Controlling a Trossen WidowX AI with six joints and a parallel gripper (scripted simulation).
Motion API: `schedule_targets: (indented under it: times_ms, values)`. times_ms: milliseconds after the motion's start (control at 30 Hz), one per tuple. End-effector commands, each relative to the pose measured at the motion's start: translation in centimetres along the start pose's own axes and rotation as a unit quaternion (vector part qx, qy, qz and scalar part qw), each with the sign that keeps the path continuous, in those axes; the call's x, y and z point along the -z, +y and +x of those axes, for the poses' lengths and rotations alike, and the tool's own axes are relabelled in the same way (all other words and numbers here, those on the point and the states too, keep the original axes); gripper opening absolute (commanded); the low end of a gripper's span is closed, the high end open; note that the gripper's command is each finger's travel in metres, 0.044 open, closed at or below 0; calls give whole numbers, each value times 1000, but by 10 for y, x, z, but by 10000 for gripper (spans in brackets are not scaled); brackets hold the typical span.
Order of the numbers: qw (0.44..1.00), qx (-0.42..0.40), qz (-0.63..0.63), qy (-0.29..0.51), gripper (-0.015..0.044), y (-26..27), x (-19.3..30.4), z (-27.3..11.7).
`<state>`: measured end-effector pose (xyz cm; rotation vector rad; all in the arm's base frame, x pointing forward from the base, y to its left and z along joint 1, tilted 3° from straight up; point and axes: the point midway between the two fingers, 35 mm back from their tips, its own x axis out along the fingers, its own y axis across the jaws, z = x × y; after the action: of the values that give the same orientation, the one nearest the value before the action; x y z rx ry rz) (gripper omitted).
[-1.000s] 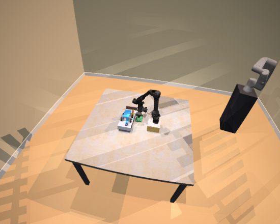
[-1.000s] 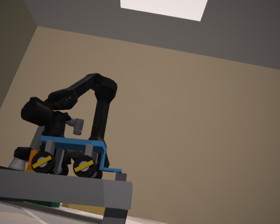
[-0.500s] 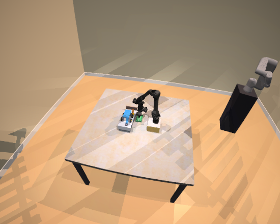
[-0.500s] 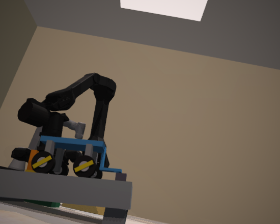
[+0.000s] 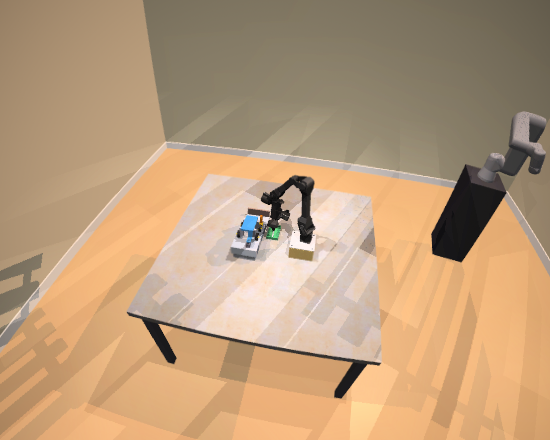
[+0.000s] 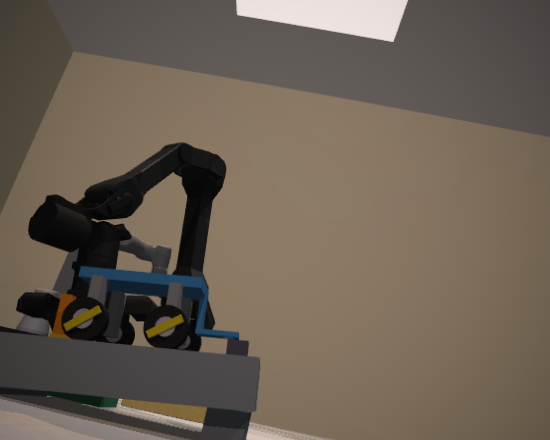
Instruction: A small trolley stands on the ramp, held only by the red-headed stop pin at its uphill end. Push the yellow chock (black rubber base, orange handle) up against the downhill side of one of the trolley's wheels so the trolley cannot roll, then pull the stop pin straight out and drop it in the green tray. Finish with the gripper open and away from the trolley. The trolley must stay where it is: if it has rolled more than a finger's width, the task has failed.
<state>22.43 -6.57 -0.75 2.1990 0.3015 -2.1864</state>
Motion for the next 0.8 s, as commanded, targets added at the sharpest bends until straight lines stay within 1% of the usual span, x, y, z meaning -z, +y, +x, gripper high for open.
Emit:
schedule_targets:
  times_ms: [0,767]
  values:
    - [1000,-1,-3,0,190,3,1,2]
    - [1000,-1,-3,0,190,14,1,8]
